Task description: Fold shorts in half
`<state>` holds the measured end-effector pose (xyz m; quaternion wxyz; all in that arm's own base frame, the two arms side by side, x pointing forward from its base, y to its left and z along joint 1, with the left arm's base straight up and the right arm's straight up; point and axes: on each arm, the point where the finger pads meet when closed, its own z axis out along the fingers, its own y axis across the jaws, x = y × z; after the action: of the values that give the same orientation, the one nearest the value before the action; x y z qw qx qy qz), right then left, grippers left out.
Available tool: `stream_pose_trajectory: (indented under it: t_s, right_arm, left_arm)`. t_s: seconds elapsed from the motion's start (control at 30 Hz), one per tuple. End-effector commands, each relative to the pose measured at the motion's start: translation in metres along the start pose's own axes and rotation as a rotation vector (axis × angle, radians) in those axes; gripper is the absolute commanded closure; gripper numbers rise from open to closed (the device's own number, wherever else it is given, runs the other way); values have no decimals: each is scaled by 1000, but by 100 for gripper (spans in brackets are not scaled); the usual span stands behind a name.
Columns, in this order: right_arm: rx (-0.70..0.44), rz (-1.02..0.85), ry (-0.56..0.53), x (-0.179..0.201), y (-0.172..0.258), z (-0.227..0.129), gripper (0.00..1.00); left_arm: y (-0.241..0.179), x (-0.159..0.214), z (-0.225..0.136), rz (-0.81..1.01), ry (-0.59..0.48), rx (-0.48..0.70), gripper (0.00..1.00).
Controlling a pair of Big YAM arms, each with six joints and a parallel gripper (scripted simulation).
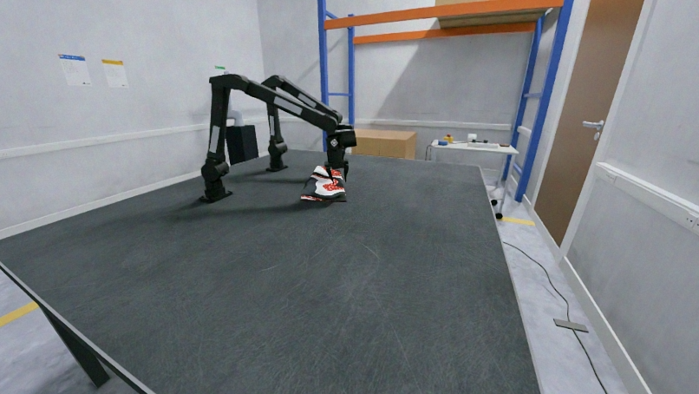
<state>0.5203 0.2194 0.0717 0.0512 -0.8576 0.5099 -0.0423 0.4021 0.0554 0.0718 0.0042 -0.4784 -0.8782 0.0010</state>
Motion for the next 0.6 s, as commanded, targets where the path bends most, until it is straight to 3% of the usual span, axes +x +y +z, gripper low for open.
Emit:
stream_pose_trajectory:
  t_s: [0.0,0.23,0.57]
  right_arm:
    - [37,3,0,-6,1,-30,46]
    - [38,-3,1,-9,14,-49,46]
    - [1,-2,-2,-12,23,-40,46]
  left_arm:
    - [-5,-5,-19,-4,-12,-22,46]
    - [-23,-2,-34,-3,-11,-17,46]
    - [-25,6,-34,-25,-1,4,46]
